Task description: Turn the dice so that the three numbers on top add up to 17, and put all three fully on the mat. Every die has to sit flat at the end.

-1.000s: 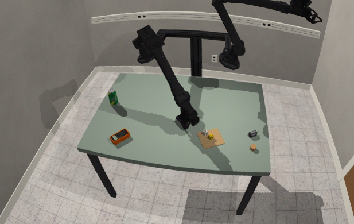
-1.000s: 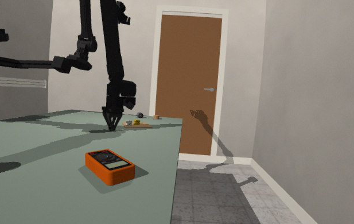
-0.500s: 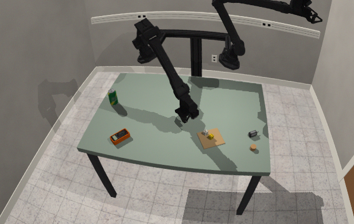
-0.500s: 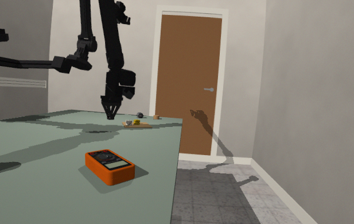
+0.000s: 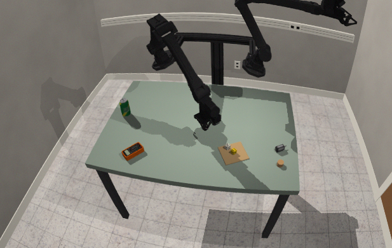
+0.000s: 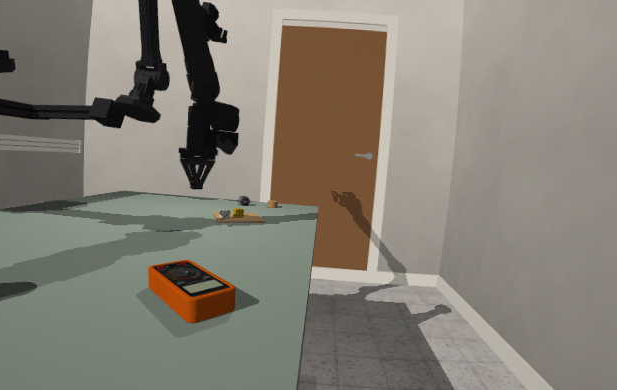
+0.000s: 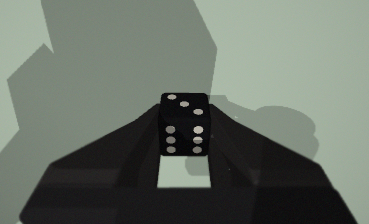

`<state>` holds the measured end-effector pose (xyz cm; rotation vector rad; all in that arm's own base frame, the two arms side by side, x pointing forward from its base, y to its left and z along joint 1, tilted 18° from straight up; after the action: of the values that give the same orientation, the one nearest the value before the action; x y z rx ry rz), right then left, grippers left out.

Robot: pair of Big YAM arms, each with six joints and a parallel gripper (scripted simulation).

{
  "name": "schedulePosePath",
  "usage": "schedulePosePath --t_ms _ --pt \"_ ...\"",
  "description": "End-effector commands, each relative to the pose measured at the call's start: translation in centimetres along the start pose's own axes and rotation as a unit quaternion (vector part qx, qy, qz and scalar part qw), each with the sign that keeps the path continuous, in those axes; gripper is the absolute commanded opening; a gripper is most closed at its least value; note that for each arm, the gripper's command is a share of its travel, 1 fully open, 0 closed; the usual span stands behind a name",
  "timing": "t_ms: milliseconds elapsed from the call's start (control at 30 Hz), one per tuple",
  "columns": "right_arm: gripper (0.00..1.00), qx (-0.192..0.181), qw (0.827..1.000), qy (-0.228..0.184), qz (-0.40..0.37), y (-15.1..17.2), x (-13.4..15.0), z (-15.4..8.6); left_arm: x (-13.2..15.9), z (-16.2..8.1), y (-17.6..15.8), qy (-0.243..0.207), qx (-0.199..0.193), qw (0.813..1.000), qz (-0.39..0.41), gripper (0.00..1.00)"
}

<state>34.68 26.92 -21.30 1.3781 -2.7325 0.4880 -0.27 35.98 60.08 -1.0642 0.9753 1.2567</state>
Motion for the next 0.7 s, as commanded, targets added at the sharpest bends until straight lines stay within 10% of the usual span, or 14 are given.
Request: schedulePosePath --t_ms 0,300,667 --pt "0.2 -0.001 1.0 -0.003 0.013 -0.6 -0.7 -0.5 -2.1 -1.0 0.2 -0.03 -0.003 1.0 -0.003 1.0" --pt "0.2 0.0 1.0 -0.003 -0.001 0.7 -2.9 0.1 -2.1 -1.0 0.2 -0.03 -0.003 1.0 -0.003 1.0" --pt "0.2 0.001 1.0 -0.01 -0.018 3.4 -17.7 -0.1 -2.1 -1.0 0.2 -0.03 -0.003 1.0 -0.003 1.0"
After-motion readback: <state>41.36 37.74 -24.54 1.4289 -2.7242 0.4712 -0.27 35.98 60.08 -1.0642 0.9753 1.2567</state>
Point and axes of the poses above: on each arm, the point where the finger pads meet when closed, its own z axis out along the fingers, its own y axis across the jaws, x = y × z, the point moved 7 cm from there along -z, back along the fingers, and after that the axes turned 5 degrees about -z, right-handed, at the moved point
